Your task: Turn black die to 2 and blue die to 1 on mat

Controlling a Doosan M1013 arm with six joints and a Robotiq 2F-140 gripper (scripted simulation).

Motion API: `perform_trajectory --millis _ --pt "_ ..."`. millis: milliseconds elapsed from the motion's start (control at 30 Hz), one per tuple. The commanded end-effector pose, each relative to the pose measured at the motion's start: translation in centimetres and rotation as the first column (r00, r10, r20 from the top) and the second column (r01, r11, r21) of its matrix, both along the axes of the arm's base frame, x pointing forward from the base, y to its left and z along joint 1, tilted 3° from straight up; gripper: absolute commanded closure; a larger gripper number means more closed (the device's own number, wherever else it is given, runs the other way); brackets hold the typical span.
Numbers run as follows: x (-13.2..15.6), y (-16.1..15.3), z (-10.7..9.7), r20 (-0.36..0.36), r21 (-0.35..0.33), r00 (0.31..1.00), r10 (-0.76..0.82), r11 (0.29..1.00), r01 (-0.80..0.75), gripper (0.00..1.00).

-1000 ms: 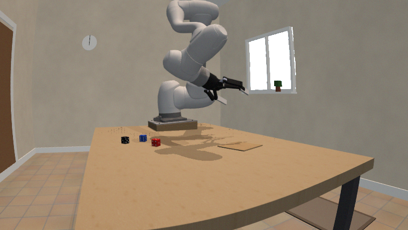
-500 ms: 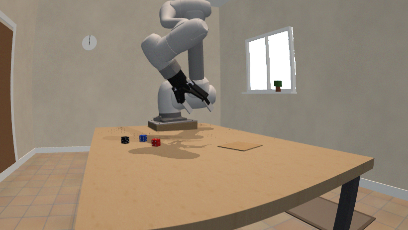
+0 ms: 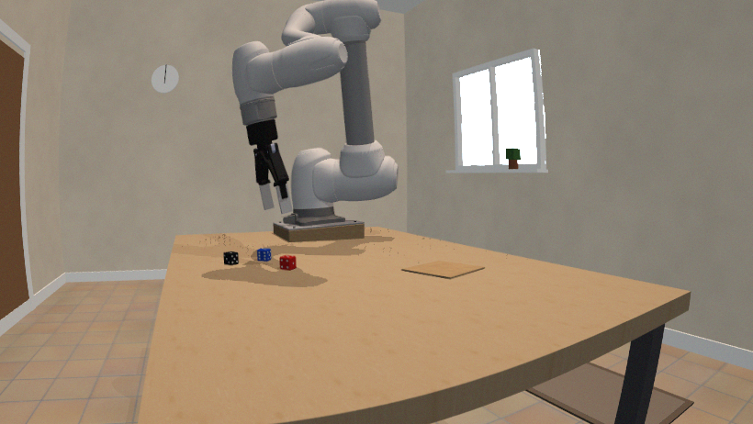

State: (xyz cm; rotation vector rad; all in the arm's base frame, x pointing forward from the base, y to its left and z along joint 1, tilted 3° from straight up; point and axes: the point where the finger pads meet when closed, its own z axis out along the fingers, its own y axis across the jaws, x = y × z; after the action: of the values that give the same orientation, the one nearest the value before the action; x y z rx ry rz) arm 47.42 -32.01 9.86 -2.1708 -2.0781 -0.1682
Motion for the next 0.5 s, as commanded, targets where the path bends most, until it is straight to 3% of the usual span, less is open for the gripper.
perform_trajectory --millis 0,33,200,467 --pt "-1.1 -2.9 0.3 -0.007 -0.057 1.0 -0.026 0.998 0.026 0.0" --pt "-2.4 -6.1 1.0 -0.007 -0.127 0.998 -0.059 0.99 0.057 0.0" --pt "-4.1 -10.1 2.3 -0.001 -0.214 0.995 -0.099 0.972 0.096 0.0" --pt "-4.1 -10.2 2.3 -0.001 -0.216 0.995 -0.099 0.972 0.097 0.0"
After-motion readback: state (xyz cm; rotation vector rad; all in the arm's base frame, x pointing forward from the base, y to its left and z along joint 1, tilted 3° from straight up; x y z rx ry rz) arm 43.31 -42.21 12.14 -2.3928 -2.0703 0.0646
